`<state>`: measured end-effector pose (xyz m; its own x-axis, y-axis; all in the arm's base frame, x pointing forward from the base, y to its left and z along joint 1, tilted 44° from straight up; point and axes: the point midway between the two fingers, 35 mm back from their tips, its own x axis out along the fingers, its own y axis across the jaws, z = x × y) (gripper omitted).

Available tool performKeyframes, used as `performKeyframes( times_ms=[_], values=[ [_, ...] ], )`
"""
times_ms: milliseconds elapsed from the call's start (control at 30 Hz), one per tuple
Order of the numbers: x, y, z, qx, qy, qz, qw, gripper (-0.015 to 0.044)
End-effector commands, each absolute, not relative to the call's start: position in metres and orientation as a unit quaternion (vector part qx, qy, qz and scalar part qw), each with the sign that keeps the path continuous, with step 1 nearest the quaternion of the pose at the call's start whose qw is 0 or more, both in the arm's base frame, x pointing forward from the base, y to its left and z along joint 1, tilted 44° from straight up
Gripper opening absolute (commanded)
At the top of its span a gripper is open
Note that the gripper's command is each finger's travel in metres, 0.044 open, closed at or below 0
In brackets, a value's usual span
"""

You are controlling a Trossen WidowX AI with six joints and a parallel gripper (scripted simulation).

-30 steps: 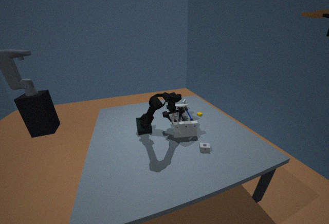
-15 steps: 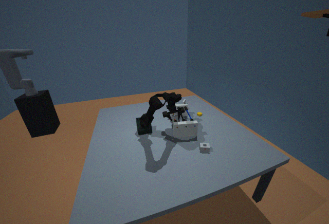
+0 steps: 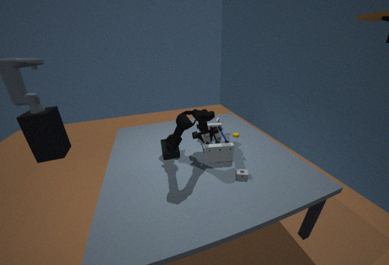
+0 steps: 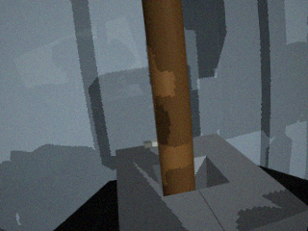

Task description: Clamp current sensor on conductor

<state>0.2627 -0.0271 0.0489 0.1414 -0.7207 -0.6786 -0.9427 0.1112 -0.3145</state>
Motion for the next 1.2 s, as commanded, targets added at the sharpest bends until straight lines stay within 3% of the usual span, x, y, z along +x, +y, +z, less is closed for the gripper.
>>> performKeyframes(
  times_ms=[0, 133, 1100, 1167],
  values=[
    [0.2629, -0.0262, 0.0503, -0.656, 0.634, 0.141, 0.384, 0.01],
    [0.263, -0.0259, 0.0497, -0.655, 0.635, 0.142, 0.384, 0.0],
    [0.2597, -0.0289, 0.0457, -0.612, 0.676, 0.166, 0.374, 0.0],
    [0.2606, -0.027, 0.0482, -0.612, 0.676, 0.164, 0.376, 0.0052]
  ],
)
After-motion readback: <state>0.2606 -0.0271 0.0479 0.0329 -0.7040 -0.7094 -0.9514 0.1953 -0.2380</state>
